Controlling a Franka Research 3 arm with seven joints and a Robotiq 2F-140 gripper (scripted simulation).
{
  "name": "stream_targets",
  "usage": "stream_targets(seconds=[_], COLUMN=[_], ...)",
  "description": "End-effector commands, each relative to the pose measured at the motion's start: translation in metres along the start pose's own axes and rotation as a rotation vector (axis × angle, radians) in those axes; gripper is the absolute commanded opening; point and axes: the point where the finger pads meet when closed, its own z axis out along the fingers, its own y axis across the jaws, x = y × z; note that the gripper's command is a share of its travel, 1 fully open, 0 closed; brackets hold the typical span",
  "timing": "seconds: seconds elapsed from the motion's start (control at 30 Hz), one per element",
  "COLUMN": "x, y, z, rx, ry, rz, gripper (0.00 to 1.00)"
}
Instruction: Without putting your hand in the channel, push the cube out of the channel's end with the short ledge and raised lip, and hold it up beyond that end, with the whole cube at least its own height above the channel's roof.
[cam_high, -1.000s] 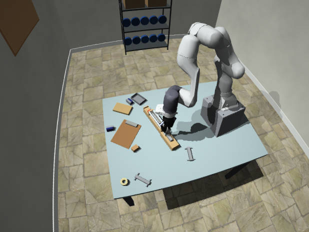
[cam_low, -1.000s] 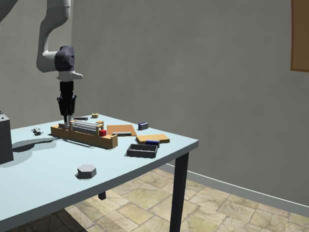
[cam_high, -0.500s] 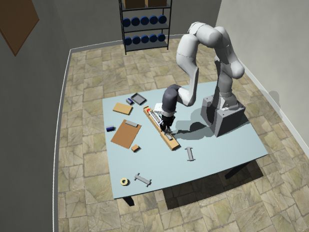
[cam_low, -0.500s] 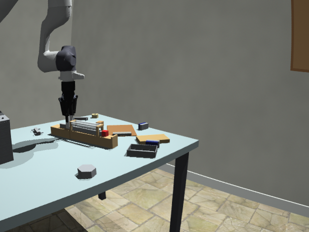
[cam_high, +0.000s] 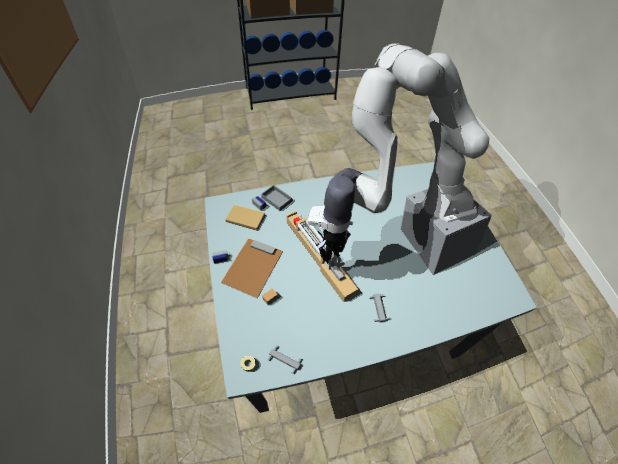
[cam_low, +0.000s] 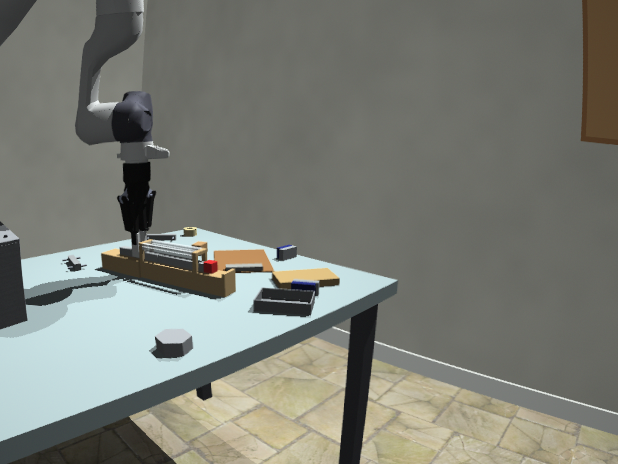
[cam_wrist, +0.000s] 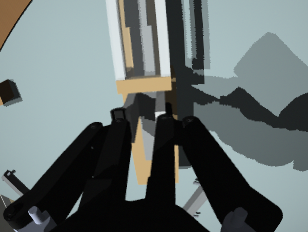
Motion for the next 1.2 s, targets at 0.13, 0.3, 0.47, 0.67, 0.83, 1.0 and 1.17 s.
stream_targets(seconds=[0.13,0.3,0.47,0.67,0.83,1.0,1.17], x=[0.0011,0.0011,0.0011,0.0011,0.0011,0.0011,0.0011], y=[-0.0019,-0.0019,-0.0019,-0.0019,-0.0019,-0.0019,-0.0019], z=[-0.0015,-0.0015,-0.0015,-0.0015,-0.0015,-0.0015,-0.0015], rx=[0.003,0.003,0.003,0.003,0.003,0.003,0.003], ry=[0.002,0.002,0.002,0.002,0.002,0.002,0.002], rz=[-0.011,-0.011,-0.011,-0.011,-0.011,-0.011,-0.011], gripper=[0.0,0.0,0.0,0.0,0.0,0.23,0.23])
